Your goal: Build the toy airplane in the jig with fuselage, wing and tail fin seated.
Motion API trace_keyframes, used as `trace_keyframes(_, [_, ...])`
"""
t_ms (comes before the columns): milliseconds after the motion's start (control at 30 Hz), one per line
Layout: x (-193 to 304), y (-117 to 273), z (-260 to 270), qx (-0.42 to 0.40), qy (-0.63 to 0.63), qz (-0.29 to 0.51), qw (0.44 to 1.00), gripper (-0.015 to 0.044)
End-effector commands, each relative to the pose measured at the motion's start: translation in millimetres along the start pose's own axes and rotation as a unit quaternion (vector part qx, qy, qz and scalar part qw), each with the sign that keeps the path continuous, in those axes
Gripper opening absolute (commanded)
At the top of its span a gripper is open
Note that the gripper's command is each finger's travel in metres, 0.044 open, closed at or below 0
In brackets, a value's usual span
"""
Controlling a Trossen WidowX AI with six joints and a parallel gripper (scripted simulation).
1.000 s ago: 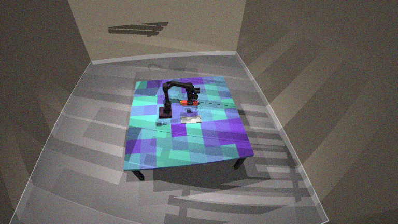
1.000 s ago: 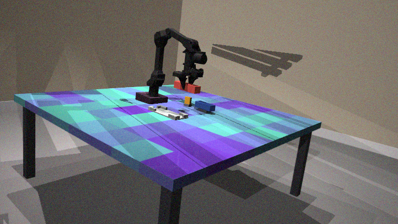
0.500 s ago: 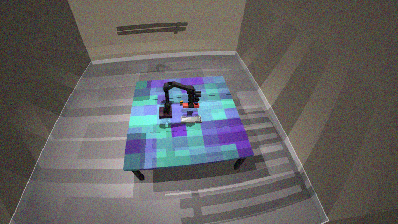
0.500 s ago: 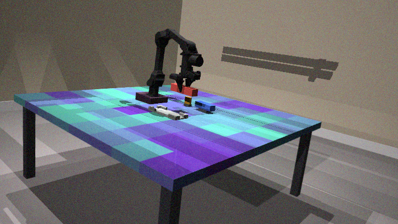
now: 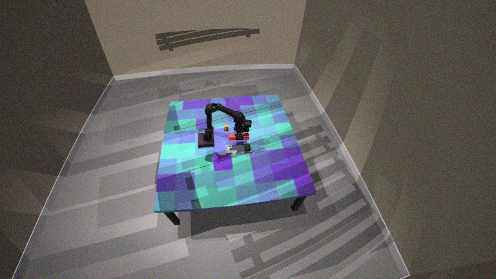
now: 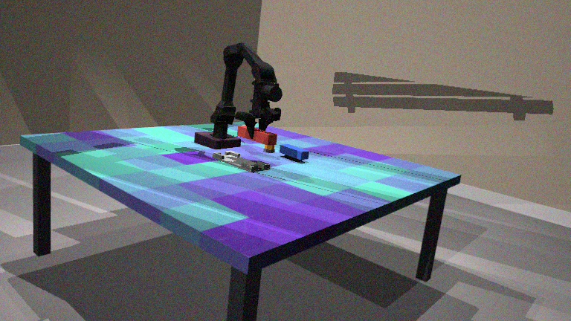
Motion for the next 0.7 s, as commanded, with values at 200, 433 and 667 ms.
trace_keyframes(200, [5,-14,-28,0.0,0.005,-0.002,1.0,0.0])
trace_keyframes(433, [10,-24,-46,0.0,0.007,-0.002,1.0,0.0])
trace_keyframes(667, [13,-28,-54,0.001,0.009,-0.002,1.0,0.0053])
Point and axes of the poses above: the point midway between the two fingers, 35 mm back from their tips, its own y axis back along the fingers, its own z axis across the jaws, x = y × z, the point moved 9 cm from there along y, back along the fingers, and after that the axes turned 9 degrees about y, right-handed, at the moved point
